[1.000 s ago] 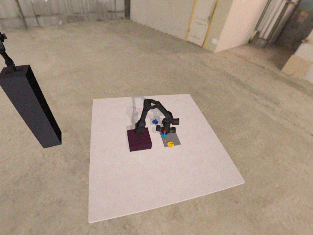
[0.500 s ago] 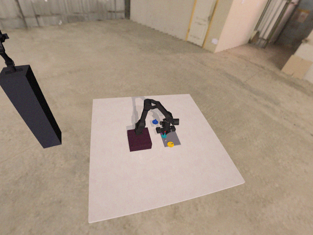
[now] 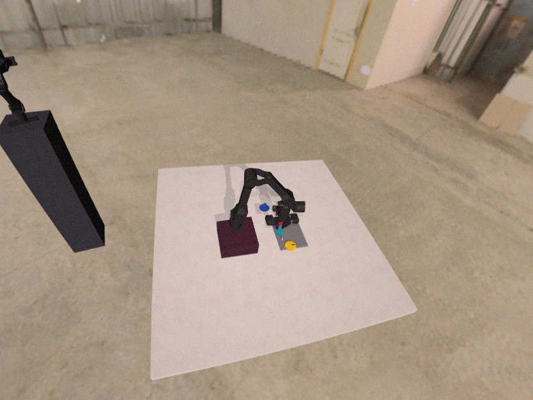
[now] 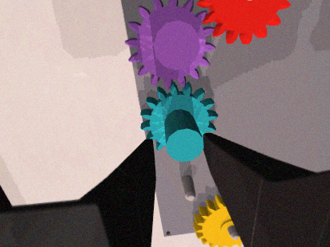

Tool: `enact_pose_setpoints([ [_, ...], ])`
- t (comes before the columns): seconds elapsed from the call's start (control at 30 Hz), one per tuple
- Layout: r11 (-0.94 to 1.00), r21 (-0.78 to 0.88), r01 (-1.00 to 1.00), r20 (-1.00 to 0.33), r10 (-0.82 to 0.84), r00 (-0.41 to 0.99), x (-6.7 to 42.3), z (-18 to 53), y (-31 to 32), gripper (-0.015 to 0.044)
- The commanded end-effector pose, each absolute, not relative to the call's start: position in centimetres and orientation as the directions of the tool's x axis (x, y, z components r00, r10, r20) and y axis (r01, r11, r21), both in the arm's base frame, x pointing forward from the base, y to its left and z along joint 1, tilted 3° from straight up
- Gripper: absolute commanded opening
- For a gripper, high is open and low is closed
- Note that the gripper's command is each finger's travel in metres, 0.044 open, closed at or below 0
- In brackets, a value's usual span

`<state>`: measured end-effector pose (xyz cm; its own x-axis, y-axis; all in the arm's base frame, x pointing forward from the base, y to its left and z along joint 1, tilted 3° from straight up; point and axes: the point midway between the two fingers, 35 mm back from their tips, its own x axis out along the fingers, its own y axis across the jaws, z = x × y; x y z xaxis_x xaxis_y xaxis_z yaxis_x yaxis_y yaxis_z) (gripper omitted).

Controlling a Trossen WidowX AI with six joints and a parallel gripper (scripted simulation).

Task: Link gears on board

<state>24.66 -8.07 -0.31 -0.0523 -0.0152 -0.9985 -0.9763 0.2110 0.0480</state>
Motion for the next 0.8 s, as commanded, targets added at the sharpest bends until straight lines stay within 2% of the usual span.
enact_pose_setpoints([
  [0.0,0.249,0.029,-0.968,-0.999,-0.021,-0.036,25.2,1.8,-8.1,0.014],
  [0.17,0.28,0.028,-0.96,-0.999,-0.021,-0.036,25.1,3.8,-8.1,0.014],
  [0.23,0.306,0.027,-0.952,-0.999,-0.02,-0.035,25.3,2.9,-7.6,0.0193],
  [0.33,0.482,0.02,-0.876,-0.999,-0.018,-0.033,26.1,2.9,-5.6,0.0271],
  [0.53,0.792,0.007,-0.61,-0.999,-0.014,-0.03,27.0,2.8,-1.0,0.0429],
  [0.77,0.985,-0.004,-0.175,-0.999,-0.01,-0.03,27.1,2.8,4.5,0.044],
])
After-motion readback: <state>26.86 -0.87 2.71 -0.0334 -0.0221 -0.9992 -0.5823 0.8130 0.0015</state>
